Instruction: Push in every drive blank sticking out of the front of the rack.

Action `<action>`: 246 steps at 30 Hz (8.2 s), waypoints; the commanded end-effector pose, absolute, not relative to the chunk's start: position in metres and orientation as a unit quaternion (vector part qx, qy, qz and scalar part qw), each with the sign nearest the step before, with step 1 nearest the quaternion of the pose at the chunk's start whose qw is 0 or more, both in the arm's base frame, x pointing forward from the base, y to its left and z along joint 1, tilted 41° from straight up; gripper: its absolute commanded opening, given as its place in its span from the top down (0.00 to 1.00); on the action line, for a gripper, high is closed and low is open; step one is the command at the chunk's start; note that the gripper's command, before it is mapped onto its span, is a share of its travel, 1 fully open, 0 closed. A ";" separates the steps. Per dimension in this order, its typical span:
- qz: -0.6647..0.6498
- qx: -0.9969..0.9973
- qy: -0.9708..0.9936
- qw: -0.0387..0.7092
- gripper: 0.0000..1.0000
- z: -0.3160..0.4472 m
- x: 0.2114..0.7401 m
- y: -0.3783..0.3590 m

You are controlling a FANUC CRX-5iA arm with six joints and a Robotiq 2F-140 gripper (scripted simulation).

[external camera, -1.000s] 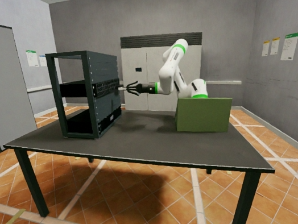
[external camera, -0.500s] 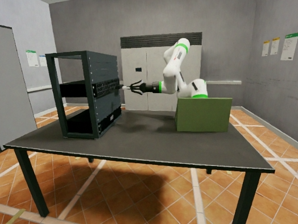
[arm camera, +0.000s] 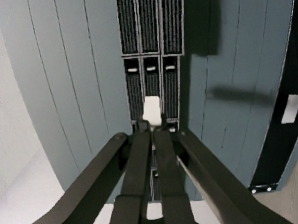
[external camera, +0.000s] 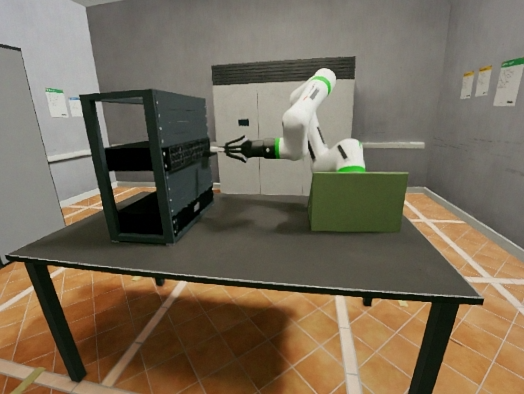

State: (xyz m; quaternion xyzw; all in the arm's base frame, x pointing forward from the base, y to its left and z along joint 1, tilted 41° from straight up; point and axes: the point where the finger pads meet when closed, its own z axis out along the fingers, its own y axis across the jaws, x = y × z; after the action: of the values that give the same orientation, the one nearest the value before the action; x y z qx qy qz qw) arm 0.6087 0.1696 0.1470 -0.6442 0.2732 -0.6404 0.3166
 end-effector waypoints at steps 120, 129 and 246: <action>-0.640 -0.644 0.273 0.317 0.90 0.149 0.664 0.174; -0.640 -0.644 0.273 0.317 0.90 0.149 0.664 0.174; -0.640 -0.644 0.273 0.317 0.90 0.149 0.672 0.174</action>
State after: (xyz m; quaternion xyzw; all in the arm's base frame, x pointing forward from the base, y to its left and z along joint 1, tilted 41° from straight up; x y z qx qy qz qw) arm 0.6715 0.1736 0.1480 -0.6443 0.2733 -0.6402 0.3167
